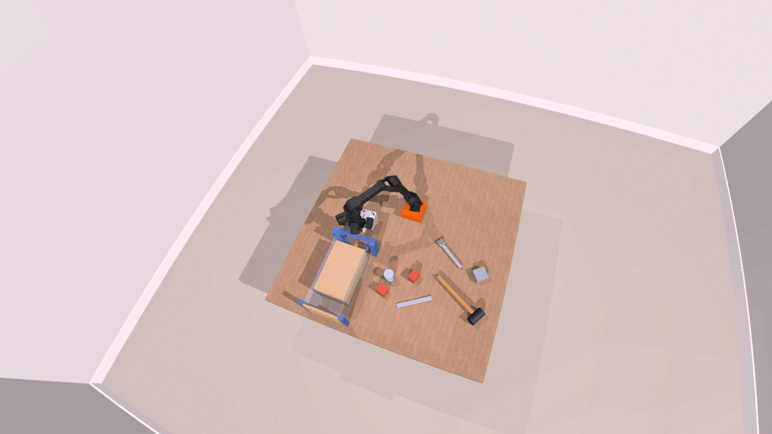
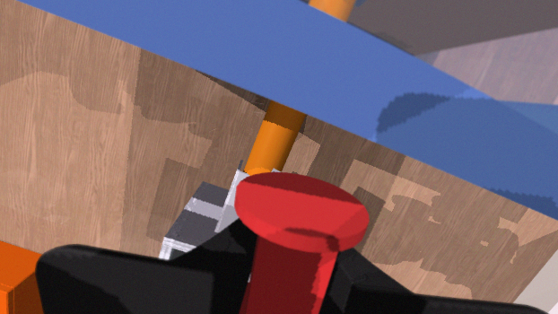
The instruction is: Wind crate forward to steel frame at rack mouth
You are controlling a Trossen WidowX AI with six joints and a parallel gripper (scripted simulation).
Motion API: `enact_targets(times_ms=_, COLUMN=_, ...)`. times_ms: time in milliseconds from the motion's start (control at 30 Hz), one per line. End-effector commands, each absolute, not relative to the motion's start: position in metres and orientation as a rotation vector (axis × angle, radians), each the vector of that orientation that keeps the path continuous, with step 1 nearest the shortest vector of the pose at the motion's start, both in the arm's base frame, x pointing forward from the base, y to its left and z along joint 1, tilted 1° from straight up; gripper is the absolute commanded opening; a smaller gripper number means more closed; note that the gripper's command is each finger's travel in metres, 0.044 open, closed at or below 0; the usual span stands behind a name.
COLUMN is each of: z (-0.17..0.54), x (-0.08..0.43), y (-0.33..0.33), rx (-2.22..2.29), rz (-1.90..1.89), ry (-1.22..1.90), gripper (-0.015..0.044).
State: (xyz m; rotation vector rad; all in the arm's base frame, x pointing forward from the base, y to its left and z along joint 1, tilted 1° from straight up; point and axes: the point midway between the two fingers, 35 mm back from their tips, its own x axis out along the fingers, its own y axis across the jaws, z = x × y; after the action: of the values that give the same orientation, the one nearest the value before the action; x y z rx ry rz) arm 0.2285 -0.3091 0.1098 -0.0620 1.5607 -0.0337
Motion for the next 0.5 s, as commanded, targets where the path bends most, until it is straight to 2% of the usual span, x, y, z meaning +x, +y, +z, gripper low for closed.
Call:
enact_targets(times_ms=0, z=0.107, x=0.234, y=-0.288, rx=-0.044, rz=0.014, ry=1.561, gripper=0.0)
enact_targets(times_ms=467, z=0.106, x=0.234, y=-0.273, rx=-0.043, rz=0.015, ry=1.561, gripper=0.0)
